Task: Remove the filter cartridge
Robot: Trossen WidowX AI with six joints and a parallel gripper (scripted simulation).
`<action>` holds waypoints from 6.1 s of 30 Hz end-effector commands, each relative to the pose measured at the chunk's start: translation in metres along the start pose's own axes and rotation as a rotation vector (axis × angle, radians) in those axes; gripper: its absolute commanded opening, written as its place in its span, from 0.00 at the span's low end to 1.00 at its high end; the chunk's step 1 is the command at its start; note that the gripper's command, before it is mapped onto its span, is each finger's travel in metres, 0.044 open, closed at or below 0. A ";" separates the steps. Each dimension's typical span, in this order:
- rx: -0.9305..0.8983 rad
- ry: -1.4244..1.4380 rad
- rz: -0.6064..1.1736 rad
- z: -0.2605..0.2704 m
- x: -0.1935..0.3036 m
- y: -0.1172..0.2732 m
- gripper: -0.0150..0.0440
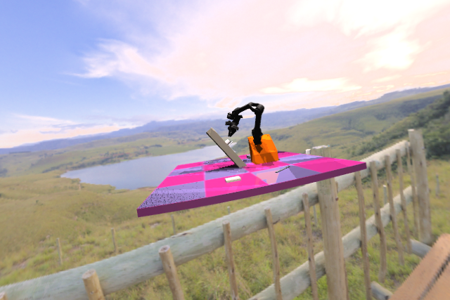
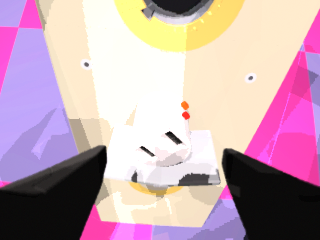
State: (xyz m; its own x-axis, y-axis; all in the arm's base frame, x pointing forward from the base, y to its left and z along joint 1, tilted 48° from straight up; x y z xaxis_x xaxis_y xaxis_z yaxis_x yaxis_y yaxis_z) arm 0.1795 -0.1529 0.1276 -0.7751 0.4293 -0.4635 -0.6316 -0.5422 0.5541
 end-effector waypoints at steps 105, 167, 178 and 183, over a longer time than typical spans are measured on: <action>0.008 -0.079 0.046 -0.082 -0.013 0.037 0.25; 0.937 -1.552 0.085 -0.203 0.307 0.007 0.25; 0.937 -1.552 0.086 -0.205 0.319 -0.010 0.25; 0.937 -1.553 0.086 -0.204 0.329 -0.025 0.25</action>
State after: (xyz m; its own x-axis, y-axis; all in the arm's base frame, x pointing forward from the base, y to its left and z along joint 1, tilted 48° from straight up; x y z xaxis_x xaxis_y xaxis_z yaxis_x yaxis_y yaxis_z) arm -0.0579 -0.1555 -0.1731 0.2394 0.9319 0.2725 0.0303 -0.2877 0.9573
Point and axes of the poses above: the point midway between the two fingers, 35 mm back from their tips, its own y axis back along the fingers, its own z axis across the jaws, x = y × z, the point moved 7 cm from there along y, back along the fingers, and after that the axes turned 2 degrees about y, right-handed, at the moved point
